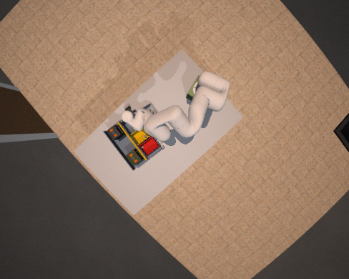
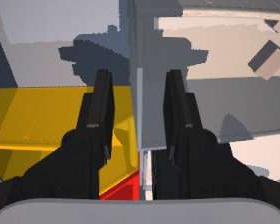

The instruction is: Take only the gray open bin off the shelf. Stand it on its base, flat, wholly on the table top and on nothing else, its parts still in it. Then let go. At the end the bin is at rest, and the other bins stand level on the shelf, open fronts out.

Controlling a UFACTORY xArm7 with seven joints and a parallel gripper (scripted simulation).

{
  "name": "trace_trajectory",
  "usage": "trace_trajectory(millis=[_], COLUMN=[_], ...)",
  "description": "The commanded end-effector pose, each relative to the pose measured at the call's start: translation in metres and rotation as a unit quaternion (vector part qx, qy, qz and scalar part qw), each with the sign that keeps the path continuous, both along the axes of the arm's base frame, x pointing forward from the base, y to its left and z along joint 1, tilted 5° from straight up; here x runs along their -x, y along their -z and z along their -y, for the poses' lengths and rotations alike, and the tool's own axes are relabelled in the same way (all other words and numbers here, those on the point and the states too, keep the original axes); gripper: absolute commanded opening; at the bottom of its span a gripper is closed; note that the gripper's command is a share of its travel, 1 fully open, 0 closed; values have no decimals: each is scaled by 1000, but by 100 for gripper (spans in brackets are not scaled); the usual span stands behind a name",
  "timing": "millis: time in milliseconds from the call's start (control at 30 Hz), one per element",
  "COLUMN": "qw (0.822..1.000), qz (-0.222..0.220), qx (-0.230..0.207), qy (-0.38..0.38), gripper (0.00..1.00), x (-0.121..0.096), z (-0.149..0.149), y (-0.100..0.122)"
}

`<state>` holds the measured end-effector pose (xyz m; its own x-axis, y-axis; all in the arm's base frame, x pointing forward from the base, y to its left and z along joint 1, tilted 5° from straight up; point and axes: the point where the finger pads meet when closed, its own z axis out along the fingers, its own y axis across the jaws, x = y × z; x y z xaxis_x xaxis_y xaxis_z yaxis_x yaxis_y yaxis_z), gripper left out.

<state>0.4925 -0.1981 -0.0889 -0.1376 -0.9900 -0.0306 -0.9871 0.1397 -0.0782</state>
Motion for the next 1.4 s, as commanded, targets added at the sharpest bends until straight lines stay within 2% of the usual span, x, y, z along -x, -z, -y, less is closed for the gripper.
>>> trace_trajectory(millis=[0,133,700,1367], qw=[1000,1000,1000,1000], qz=[2,2,2,2], qx=[1,1,1,1], qy=[0,0,0,0], gripper=[33,33,33,33], x=[-1,-2,-2,-2], z=[1,1,1,1], y=[0,8,13,13])
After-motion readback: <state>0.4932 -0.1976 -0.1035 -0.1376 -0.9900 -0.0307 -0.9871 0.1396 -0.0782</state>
